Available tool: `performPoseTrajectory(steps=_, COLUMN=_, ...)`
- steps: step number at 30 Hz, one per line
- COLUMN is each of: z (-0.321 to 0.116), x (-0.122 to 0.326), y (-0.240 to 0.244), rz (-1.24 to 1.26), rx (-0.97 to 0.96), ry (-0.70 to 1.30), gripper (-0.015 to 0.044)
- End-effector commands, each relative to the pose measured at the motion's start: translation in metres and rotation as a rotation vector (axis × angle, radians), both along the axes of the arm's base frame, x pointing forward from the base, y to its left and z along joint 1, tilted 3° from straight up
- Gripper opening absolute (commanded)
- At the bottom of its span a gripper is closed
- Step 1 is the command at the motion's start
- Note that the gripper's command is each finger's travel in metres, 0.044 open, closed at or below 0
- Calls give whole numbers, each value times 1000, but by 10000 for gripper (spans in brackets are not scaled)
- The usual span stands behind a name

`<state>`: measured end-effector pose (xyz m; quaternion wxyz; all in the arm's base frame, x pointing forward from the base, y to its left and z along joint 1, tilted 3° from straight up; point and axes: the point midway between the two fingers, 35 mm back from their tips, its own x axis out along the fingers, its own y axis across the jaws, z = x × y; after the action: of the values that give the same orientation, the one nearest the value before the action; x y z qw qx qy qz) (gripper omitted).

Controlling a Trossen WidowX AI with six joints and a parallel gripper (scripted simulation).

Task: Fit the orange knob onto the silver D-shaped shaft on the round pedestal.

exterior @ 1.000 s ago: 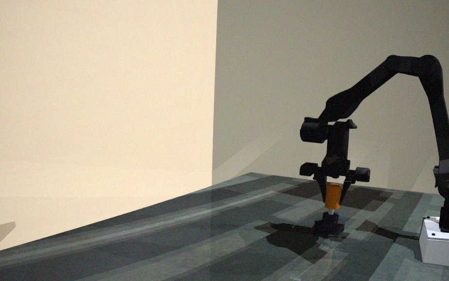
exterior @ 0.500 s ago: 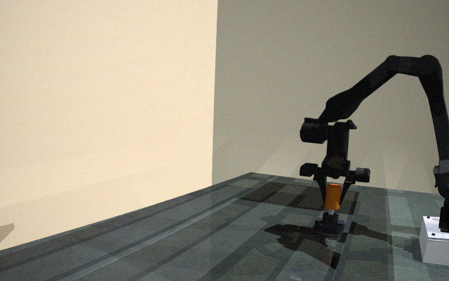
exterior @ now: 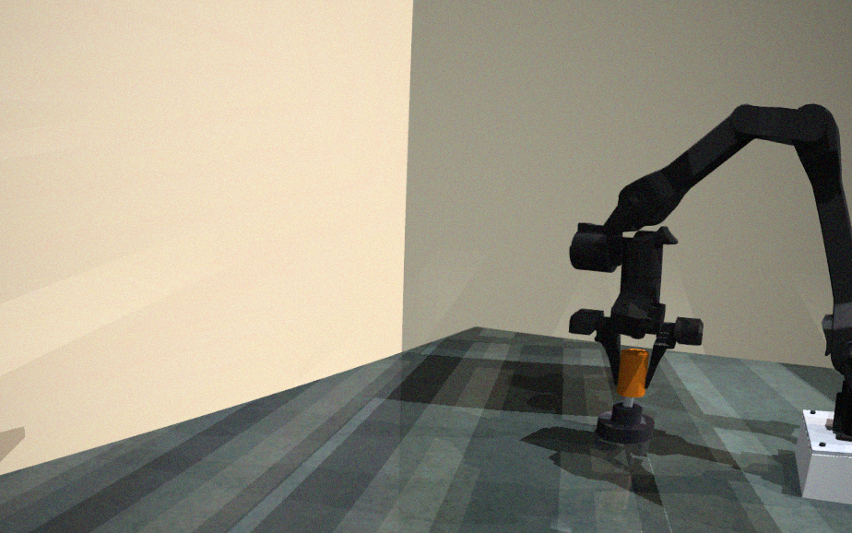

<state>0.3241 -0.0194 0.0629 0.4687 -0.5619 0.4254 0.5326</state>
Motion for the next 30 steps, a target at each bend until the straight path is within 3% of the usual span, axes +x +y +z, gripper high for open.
performPoseTrajectory(steps=1, z=3, x=1, y=0, rz=13, rx=-1, ry=-4, gripper=0)
performPoseTrajectory(steps=8, z=2, x=2, y=0, rz=213, rx=-15, ry=-8, gripper=0)
performPoseTrajectory(steps=30, z=-2, x=1, y=0, rz=213, rx=-15, ry=-8, gripper=0)
